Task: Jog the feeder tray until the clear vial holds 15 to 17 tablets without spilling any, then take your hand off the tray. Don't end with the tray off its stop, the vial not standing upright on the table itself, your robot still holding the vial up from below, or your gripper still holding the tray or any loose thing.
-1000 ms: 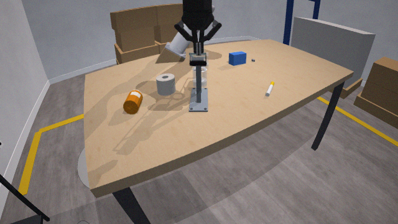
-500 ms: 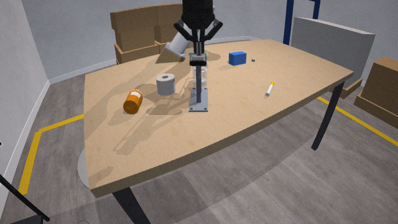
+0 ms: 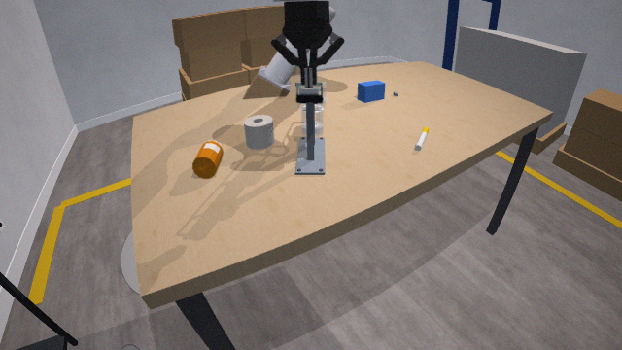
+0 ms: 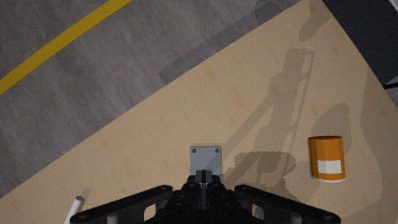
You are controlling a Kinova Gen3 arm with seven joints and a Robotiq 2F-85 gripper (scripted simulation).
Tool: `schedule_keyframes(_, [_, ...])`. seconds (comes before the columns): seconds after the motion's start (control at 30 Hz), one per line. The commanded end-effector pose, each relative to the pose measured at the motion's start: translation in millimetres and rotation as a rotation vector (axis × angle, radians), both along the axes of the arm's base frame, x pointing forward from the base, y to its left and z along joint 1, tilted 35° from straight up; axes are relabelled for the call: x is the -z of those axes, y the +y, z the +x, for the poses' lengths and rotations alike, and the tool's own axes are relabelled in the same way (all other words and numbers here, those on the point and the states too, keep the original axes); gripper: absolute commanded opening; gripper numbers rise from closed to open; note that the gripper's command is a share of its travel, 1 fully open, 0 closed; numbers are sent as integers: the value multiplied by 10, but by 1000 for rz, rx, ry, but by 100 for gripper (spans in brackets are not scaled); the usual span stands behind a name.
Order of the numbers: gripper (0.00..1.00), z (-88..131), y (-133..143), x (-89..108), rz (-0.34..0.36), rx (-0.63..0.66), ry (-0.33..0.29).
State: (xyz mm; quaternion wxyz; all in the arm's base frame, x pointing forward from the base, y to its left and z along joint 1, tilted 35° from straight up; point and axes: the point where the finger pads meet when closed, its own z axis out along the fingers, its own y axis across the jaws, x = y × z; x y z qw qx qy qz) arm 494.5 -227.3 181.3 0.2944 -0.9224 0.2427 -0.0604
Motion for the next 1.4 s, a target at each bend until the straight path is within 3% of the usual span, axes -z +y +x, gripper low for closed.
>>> schedule_keyframes(0.0, [0,-56,36,8,5,-11,10])
schedule_keyframes(0.33, [0,175,-162,-85,0,-14,5])
schedule_keyframes(1.17, [0,164,-155,-75,4,-13,9])
schedule_keyframes(1.37, [0,-4,-8,-39,2,-11,5])
